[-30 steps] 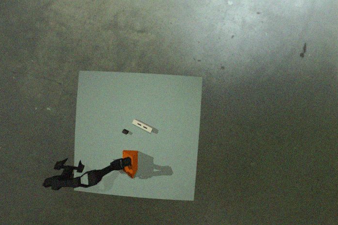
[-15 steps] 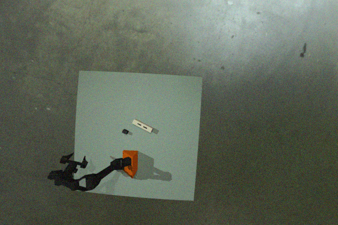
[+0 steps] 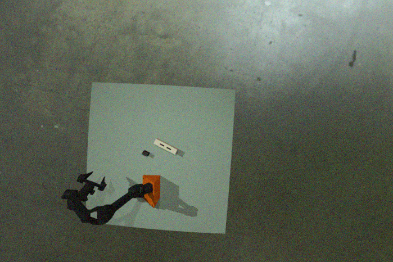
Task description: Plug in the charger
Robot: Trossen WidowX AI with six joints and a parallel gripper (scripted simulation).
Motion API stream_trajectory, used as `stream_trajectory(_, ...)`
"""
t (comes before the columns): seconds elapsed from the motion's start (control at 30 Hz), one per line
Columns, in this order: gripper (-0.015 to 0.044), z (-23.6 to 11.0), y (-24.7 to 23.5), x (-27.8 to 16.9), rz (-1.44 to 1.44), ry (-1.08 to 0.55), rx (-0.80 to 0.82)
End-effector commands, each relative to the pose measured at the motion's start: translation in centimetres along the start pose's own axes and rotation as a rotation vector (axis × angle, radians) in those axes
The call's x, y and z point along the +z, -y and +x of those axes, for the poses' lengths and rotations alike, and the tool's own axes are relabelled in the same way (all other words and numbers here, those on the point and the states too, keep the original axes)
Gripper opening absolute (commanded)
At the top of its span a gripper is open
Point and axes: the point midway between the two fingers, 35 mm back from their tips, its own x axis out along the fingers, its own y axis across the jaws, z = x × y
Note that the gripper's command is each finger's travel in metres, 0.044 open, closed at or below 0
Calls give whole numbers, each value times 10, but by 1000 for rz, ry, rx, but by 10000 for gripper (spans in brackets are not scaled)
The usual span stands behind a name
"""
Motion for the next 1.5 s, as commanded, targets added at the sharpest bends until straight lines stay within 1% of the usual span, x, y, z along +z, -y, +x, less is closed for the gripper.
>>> stream_trajectory(0.0, 440, 8, -2, -11, 29, -35, 10)
stream_trajectory(0.17, 440, 14, -1, -27, 80, -92, 7)
stream_trajectory(0.9, 440, 69, -27, -78, 176, -194, 198)
stream_trajectory(1.23, 440, 82, -37, -114, 222, -274, 236)
stream_trajectory(1.47, 440, 93, -49, -133, 278, -287, 298)
